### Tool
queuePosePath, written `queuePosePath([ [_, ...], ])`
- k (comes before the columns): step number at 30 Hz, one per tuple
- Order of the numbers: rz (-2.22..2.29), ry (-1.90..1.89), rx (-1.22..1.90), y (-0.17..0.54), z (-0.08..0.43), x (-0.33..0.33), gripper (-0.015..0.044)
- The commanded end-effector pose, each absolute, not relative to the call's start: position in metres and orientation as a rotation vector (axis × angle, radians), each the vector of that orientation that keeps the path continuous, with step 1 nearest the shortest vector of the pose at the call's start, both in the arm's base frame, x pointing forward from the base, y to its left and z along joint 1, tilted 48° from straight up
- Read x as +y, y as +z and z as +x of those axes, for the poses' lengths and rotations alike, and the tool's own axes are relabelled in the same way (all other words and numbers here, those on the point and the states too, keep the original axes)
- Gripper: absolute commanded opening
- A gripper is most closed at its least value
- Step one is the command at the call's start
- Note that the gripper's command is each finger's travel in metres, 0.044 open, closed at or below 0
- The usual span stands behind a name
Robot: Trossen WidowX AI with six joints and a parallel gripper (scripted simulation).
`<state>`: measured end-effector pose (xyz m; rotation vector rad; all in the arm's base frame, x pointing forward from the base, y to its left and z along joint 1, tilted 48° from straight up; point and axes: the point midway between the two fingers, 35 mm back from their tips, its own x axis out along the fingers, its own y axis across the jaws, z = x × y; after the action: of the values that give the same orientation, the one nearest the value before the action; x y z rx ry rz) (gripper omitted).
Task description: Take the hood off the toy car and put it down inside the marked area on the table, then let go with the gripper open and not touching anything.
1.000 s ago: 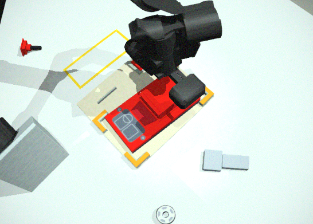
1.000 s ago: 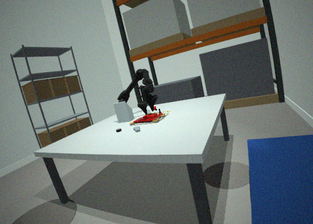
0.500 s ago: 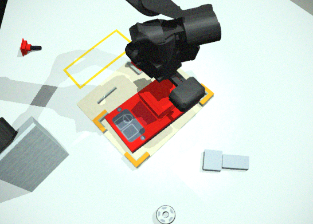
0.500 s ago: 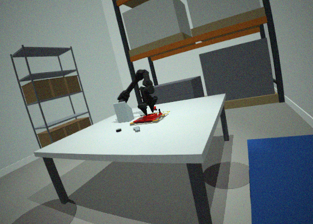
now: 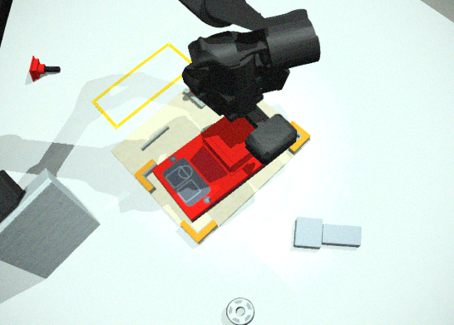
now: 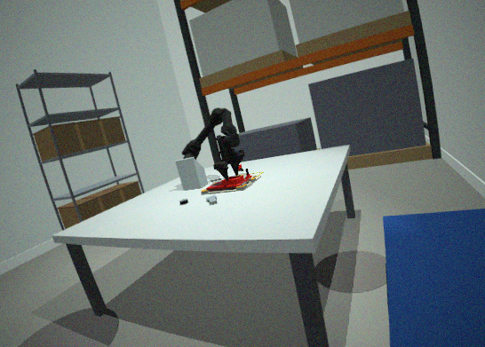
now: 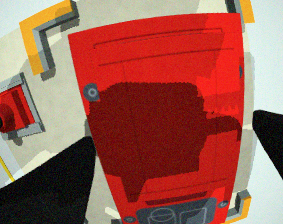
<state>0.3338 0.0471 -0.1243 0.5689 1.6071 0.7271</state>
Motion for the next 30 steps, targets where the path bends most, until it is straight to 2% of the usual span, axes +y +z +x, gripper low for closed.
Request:
queuePosePath([
  [1, 0.575, 0.728, 1.610, -0.1270, 0.3324, 0.0498, 0.0440],
  [27, 0.576, 0.729, 1.610, -0.1355, 0.3302, 0.0590, 0.0440],
  [30, 0.570, 0.728, 1.607, -0.1331, 0.3317, 0.0567, 0.0361],
])
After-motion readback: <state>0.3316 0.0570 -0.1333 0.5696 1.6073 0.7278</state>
